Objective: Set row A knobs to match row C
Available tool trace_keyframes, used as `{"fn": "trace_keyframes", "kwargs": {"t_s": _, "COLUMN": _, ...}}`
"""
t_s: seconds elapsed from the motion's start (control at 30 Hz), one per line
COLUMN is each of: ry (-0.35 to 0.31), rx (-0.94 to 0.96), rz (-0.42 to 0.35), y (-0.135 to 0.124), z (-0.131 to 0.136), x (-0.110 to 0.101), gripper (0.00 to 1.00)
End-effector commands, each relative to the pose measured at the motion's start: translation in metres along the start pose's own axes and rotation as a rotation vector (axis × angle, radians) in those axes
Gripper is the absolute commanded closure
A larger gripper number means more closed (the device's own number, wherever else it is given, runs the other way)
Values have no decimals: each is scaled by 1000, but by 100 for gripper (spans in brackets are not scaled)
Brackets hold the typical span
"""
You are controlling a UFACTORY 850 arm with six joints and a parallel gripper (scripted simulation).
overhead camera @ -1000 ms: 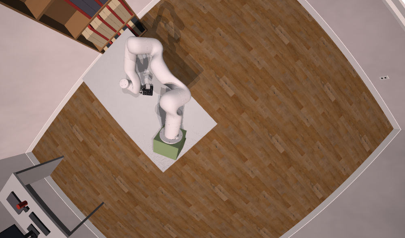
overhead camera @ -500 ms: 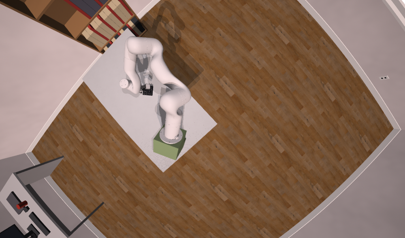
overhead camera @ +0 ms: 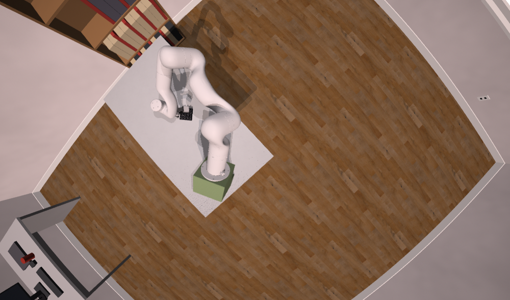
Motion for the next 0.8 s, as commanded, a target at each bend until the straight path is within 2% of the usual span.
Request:
{"fn": "trace_keyframes", "kwargs": {"t_s": 0.0, "ry": 1, "rx": 0, "rz": -1, "y": 0, "z": 0, "x": -1, "gripper": 92}}
{"fn": "trace_keyframes", "kwargs": {"t_s": 0.57, "ry": 1, "rx": -54, "rz": -1, "y": 0, "z": 0, "x": -1, "gripper": 92}}
{"fn": "trace_keyframes", "kwargs": {"t_s": 0.77, "ry": 1, "rx": -136, "rz": -1, "y": 0, "z": 0, "x": -1, "gripper": 92}}
Point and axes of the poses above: the point where the finger pads meet when closed, its own x axis out along the fingers, its own z axis across the jaws, y = z × x, the point moved 8 cm from there along -x, back along the fingers, and after that the axes turned 1 degree about -x, right-handed, at the moved point
